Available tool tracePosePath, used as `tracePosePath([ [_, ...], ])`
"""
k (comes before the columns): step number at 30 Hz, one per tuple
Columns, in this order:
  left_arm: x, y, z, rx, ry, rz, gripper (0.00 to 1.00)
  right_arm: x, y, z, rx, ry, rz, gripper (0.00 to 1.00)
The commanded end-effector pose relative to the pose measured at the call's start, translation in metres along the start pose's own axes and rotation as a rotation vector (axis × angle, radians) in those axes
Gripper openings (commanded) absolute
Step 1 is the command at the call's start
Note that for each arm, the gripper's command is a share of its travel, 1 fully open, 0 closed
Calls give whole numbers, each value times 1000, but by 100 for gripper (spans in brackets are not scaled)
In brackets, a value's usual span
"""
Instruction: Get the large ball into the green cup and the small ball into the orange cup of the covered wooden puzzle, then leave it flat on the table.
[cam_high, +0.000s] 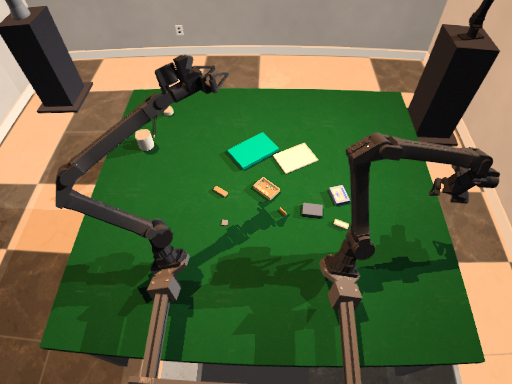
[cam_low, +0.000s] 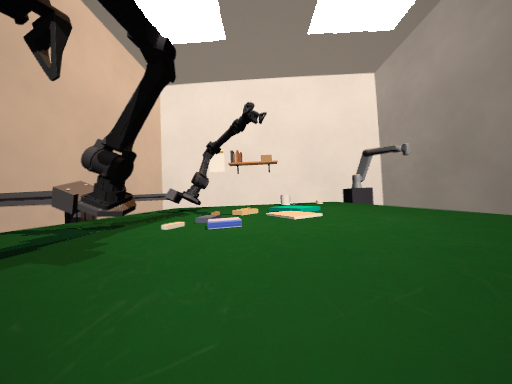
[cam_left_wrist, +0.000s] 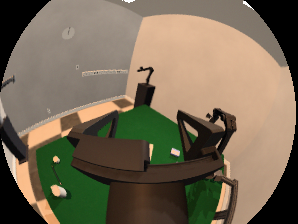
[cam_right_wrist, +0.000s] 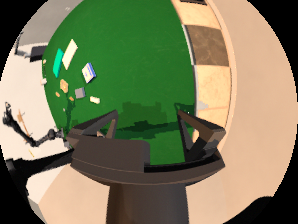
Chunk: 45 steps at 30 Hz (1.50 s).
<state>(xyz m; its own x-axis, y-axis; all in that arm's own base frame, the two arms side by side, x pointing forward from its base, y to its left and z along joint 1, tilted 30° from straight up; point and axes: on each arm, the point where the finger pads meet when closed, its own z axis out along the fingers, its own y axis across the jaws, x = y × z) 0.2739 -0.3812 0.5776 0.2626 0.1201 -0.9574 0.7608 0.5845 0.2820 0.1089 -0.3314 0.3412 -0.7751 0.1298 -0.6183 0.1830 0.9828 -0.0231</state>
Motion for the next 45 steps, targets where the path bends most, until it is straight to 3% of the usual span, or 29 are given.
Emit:
tracePosePath([
  [1, -18, 5, -11, -17, -70, -98, 100, -8, -4, -10, 25, -7, -18, 100],
  [17, -58, 14, -49, -16, -219, -263, 100, -8, -4, -10, 25, -7, -18, 100],
  [45, -64, 17, -55, -16, -243, -288, 100, -8, -4, -10, 25, -7, -18, 100],
])
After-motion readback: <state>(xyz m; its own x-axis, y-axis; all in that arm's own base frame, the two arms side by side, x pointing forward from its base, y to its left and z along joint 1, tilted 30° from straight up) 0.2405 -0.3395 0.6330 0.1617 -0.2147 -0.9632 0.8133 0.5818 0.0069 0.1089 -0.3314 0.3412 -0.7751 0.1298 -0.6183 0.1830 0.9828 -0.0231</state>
